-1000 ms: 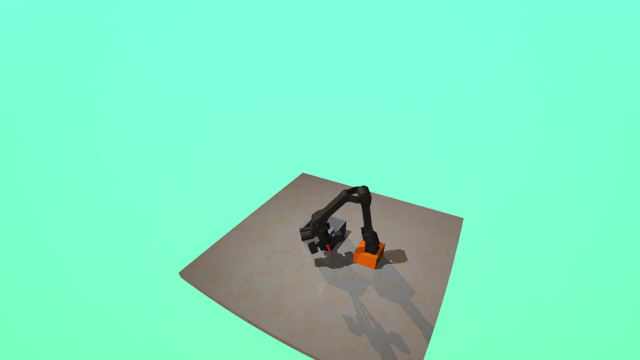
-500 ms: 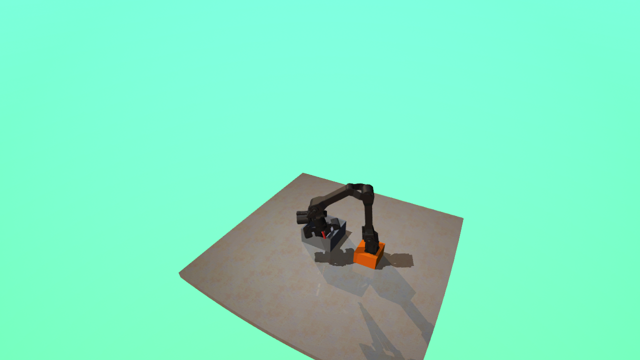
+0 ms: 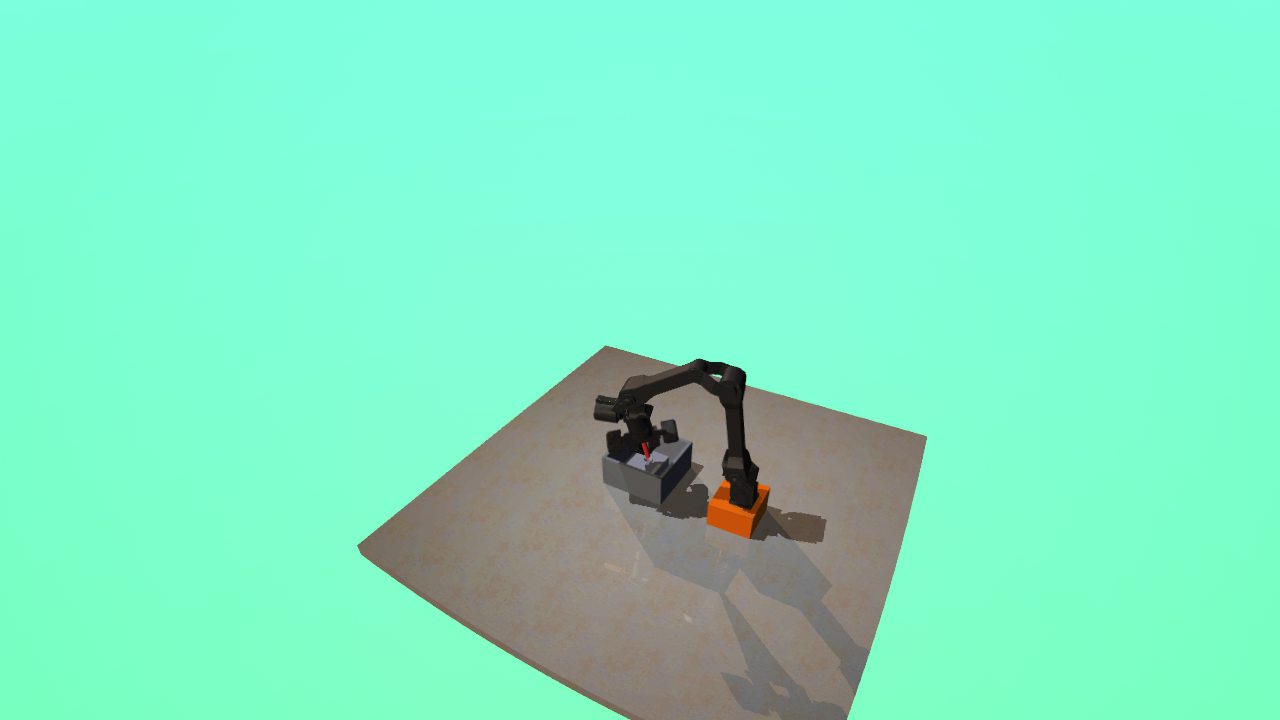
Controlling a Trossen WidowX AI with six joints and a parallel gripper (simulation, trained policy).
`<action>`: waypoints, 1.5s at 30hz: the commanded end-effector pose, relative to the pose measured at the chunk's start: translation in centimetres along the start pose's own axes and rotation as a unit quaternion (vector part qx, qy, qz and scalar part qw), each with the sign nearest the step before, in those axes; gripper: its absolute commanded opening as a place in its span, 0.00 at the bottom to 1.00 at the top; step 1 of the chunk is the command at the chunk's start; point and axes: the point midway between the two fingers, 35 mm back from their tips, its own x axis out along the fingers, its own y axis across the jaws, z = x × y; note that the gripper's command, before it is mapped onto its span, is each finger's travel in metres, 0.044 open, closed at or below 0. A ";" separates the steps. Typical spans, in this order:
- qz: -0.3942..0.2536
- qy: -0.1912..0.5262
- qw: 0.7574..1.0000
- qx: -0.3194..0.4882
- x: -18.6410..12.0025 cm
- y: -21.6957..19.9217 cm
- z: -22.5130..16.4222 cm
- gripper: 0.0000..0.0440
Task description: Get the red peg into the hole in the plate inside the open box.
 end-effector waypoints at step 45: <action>0.099 0.094 0.987 -0.083 5.6 5.8 9.2 1.00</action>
